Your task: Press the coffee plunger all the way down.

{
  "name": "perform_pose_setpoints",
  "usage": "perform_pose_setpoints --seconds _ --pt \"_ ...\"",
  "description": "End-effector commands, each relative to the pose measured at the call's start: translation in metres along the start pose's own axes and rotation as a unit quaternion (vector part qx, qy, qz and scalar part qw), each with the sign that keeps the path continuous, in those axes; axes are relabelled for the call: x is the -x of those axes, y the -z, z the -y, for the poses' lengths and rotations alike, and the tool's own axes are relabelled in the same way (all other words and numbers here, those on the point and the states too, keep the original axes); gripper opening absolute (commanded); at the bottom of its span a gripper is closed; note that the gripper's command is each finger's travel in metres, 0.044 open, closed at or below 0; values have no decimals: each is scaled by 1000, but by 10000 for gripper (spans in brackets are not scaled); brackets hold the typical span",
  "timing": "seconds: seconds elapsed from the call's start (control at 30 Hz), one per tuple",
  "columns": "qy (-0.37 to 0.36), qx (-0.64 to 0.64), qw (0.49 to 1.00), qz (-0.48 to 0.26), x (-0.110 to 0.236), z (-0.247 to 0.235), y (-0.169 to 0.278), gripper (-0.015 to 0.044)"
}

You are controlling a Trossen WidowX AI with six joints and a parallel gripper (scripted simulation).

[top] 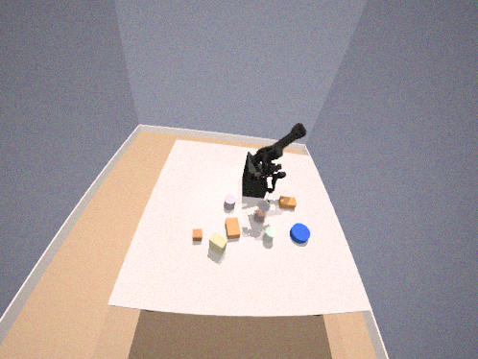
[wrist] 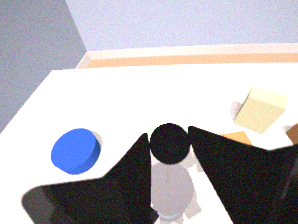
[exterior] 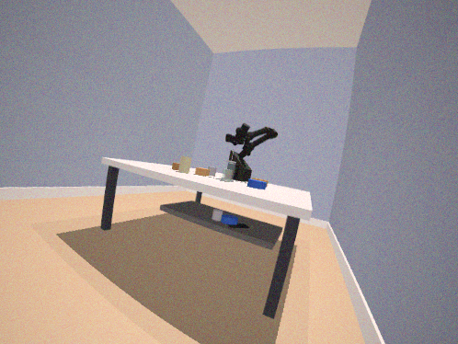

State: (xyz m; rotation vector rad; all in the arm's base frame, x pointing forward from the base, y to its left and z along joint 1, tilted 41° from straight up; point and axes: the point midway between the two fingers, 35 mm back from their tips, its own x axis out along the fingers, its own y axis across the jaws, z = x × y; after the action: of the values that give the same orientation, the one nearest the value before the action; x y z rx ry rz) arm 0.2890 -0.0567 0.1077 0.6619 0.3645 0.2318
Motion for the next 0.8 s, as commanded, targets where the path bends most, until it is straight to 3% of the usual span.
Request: perform_pose_setpoints --seconds 0.0,0.77 --pt "1 -2 1000 -1 -3 1 3 124" --pt "7 -13 1000 -7 -29 8 29 124"
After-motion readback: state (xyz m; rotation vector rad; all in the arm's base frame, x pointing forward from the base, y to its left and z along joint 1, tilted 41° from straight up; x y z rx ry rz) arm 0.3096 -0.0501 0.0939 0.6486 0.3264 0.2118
